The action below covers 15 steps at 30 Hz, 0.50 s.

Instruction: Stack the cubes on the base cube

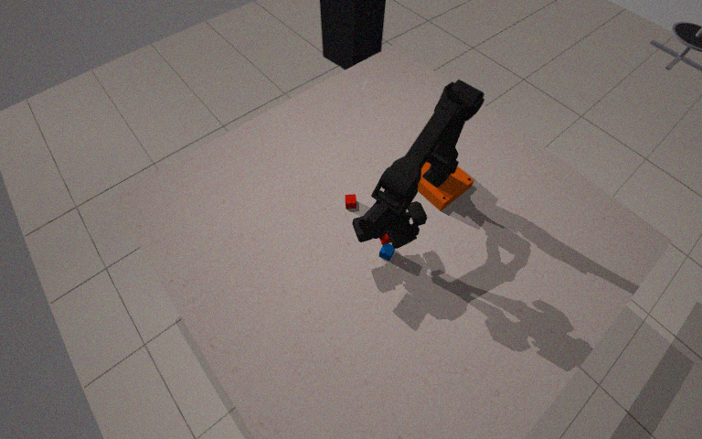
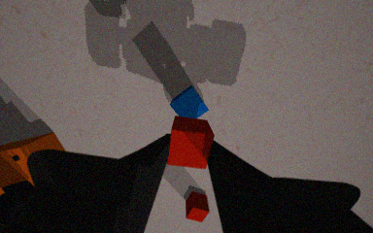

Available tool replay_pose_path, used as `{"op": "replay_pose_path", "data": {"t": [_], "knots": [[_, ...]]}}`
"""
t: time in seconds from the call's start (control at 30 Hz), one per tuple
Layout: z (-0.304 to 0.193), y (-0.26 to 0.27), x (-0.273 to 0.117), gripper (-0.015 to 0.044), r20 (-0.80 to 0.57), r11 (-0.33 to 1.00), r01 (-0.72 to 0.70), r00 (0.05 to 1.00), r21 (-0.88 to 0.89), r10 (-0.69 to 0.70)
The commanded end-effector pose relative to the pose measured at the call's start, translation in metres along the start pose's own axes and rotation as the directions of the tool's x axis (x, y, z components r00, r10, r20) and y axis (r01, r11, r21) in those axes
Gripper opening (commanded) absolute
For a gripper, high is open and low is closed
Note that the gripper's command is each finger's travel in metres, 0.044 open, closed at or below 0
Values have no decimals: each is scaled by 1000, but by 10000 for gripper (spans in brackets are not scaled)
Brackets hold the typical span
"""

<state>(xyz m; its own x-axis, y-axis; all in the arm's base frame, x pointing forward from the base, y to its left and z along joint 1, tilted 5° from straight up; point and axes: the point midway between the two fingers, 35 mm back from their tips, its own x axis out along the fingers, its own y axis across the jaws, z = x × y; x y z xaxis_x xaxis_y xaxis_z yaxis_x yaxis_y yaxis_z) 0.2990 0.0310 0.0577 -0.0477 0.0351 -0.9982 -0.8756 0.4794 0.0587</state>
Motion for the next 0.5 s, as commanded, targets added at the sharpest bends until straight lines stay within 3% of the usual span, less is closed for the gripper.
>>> {"op": "replay_pose_path", "data": {"t": [0.0,0.47], "knots": [[1,0,3,105,5,1000,0,1000,-6,0],[2,2,26,105,5,1000,0,1000,-10,0]]}}
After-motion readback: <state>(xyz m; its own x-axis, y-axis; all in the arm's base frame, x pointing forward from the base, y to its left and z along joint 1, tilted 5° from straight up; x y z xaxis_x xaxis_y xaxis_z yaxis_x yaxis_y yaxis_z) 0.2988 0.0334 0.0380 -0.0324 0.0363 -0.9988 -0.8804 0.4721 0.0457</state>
